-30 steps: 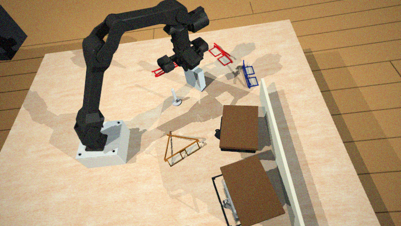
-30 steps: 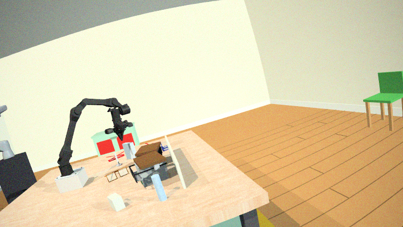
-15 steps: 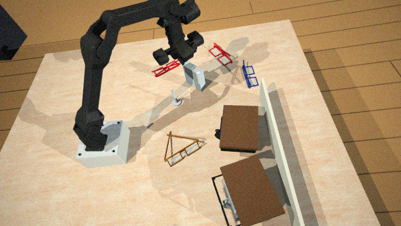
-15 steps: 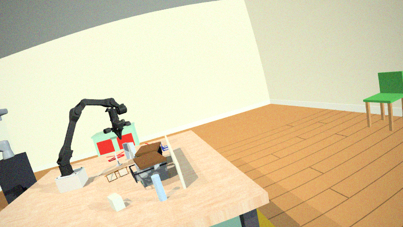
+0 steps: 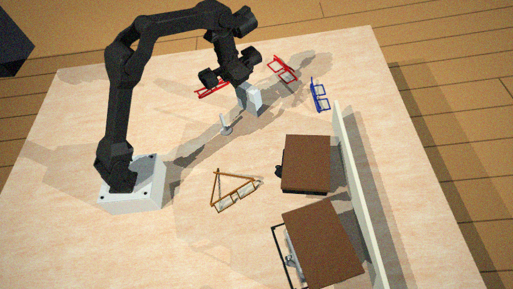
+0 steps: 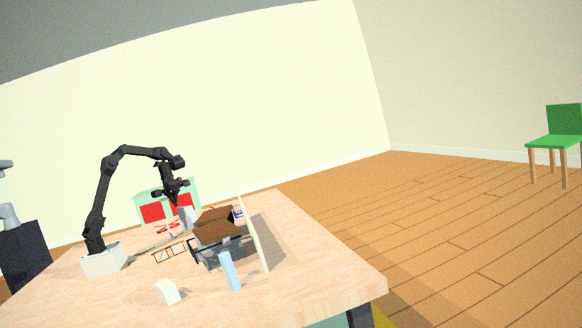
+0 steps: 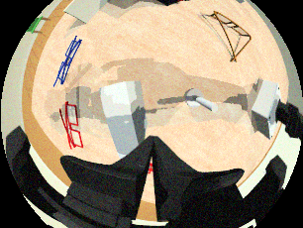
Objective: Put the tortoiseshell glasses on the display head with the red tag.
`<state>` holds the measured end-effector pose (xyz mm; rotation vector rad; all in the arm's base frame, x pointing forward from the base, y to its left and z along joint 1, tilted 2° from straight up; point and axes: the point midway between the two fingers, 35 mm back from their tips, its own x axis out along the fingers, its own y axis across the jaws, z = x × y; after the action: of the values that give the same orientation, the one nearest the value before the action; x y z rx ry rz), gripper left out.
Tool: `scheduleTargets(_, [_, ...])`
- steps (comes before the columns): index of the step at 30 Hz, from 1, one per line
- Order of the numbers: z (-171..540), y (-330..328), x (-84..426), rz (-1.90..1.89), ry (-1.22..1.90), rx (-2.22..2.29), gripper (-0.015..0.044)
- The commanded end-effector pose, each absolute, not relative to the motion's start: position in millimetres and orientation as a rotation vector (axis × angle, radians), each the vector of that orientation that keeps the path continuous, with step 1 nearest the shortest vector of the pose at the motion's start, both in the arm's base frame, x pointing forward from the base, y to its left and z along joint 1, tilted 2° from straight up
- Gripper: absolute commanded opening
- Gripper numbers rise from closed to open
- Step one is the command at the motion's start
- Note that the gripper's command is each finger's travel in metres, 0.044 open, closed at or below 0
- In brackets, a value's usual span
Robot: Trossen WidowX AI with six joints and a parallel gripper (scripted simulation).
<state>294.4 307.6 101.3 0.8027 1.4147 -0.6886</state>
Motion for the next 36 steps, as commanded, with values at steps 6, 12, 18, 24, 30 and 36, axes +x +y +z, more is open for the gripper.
scheduleTargets(6, [84, 307, 295, -0.697, 1.410, 0.798, 0.0000])
scheduleTargets(12, [74, 306, 295, -0.697, 1.410, 0.798, 0.0000])
scheduleTargets(18, [67, 306, 295, -0.697, 1.410, 0.798, 0.0000])
scheduleTargets(24, [67, 307, 295, -0.697, 1.410, 0.798, 0.0000])
scheduleTargets(30, [68, 308, 297, -0.697, 1.410, 0.798, 0.0000])
scheduleTargets(36, [68, 309, 298, -0.697, 1.410, 0.798, 0.0000])
